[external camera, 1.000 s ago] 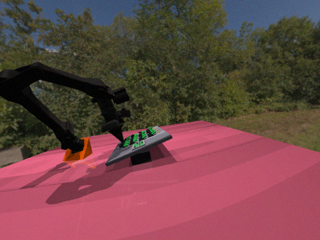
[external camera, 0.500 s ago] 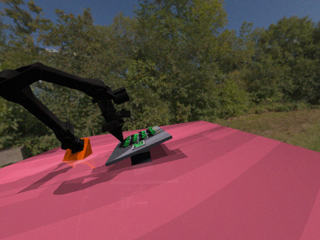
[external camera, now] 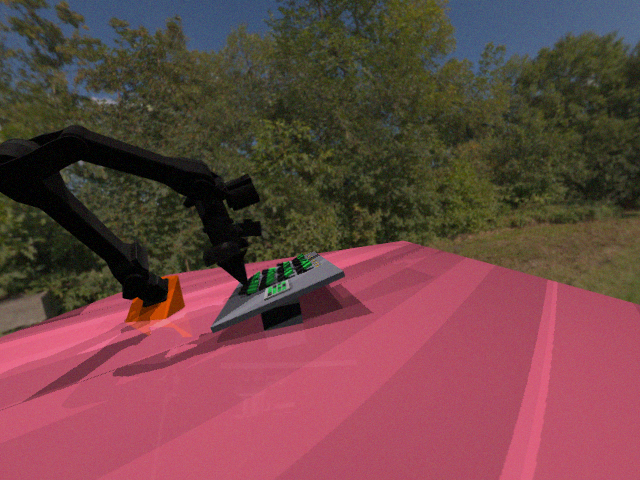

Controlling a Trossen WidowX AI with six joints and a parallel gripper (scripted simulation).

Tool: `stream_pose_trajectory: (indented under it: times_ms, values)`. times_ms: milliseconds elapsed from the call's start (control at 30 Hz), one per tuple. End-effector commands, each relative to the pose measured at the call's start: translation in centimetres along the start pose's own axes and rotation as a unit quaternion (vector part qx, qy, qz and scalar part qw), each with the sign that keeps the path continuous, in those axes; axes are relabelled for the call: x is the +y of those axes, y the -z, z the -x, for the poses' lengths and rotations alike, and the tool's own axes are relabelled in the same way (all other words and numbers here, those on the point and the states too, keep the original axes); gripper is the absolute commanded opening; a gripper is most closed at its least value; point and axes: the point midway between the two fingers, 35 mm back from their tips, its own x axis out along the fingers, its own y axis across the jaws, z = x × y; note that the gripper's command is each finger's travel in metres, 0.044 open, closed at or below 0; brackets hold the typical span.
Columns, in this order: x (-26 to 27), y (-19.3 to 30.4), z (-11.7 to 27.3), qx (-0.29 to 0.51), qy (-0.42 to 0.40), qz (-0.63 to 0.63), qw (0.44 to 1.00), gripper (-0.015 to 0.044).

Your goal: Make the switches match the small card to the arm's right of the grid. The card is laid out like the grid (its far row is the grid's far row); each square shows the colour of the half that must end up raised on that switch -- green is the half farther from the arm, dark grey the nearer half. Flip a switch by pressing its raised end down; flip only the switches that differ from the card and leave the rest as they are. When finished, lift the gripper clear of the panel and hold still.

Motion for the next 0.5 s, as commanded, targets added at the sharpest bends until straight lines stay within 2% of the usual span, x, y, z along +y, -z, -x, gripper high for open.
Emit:
stream_pose_trajectory:
  times_ms: [0,467]
  values:
    - [-0.04,-0.05,-0.07,-0.001,0.002,0.002,1.000,0.0000]
    - [0.02,-0.04,0.01,0.000,0.000,0.000,1.000,0.0000]
